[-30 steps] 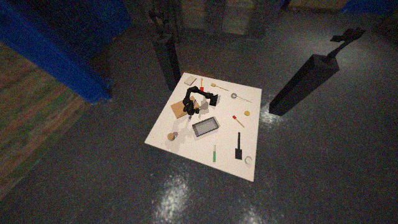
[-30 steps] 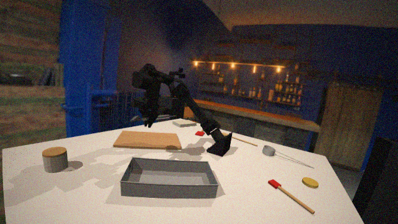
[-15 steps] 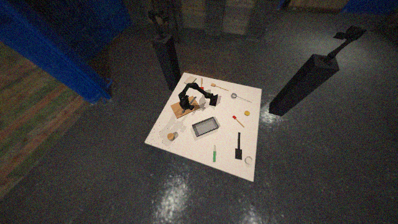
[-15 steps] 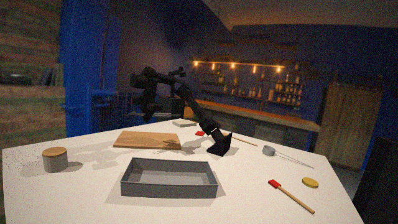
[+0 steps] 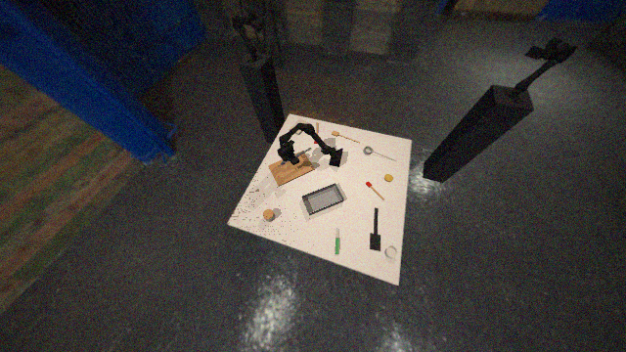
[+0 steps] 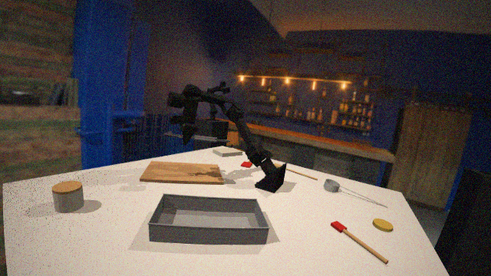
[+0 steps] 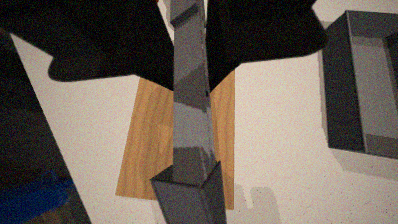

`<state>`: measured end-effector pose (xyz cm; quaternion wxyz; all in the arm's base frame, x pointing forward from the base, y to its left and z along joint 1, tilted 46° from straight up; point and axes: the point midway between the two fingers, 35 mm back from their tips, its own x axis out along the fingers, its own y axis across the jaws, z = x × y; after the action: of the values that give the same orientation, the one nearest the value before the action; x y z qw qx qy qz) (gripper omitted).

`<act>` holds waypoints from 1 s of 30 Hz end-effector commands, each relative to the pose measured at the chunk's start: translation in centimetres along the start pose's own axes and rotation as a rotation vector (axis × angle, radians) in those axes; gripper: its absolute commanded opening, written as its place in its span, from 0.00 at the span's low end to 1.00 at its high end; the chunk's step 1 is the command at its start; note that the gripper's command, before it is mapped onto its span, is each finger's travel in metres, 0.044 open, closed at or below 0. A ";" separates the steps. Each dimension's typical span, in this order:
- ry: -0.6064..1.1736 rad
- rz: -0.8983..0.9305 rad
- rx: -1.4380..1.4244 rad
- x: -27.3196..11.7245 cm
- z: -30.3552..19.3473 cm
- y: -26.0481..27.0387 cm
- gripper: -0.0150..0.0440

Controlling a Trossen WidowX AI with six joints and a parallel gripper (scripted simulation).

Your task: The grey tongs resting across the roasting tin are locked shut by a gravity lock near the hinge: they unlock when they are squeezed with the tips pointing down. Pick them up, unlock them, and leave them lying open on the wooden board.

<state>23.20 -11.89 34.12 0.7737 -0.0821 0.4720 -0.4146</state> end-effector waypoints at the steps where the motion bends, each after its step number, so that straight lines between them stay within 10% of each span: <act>1: -0.012 -0.004 0.107 -0.6 -1.2 -2.2 0.00; 30: -0.380 -0.007 0.080 -3.0 -0.8 -2.9 0.00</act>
<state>20.51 -11.72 36.65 0.8400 -0.1135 0.3252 -0.4192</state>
